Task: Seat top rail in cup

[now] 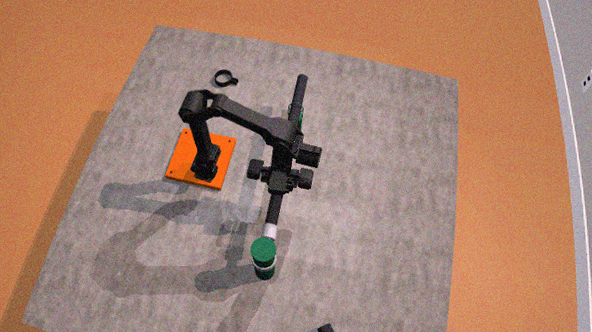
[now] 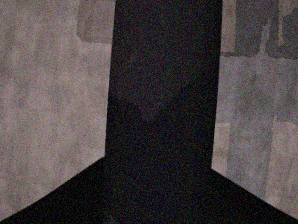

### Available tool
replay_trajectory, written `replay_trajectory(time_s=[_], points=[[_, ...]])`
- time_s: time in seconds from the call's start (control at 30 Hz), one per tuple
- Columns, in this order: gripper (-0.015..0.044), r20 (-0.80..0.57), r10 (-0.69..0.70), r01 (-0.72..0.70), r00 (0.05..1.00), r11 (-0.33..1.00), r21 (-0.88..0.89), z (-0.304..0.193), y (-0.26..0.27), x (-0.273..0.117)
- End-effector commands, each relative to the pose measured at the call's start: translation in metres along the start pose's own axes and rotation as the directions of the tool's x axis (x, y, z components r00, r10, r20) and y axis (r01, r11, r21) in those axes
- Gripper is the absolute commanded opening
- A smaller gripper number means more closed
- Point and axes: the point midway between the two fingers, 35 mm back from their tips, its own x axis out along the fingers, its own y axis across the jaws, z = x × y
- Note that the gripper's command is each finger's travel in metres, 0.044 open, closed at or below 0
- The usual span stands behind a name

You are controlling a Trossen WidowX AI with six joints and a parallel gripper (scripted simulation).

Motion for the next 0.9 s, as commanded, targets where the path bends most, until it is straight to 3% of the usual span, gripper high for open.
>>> replay_trajectory(time_s=[0.0, 0.87], points=[[0.0, 0.007, 0.0, 0.0, 1.0, 1.0, 0.001, 0.0021, -0.0001, 0.0], [0.0, 0.003, 0.001, -0.001, 1.0, 1.0, -0.003, 0.0032, 0.001, -0.0001]])
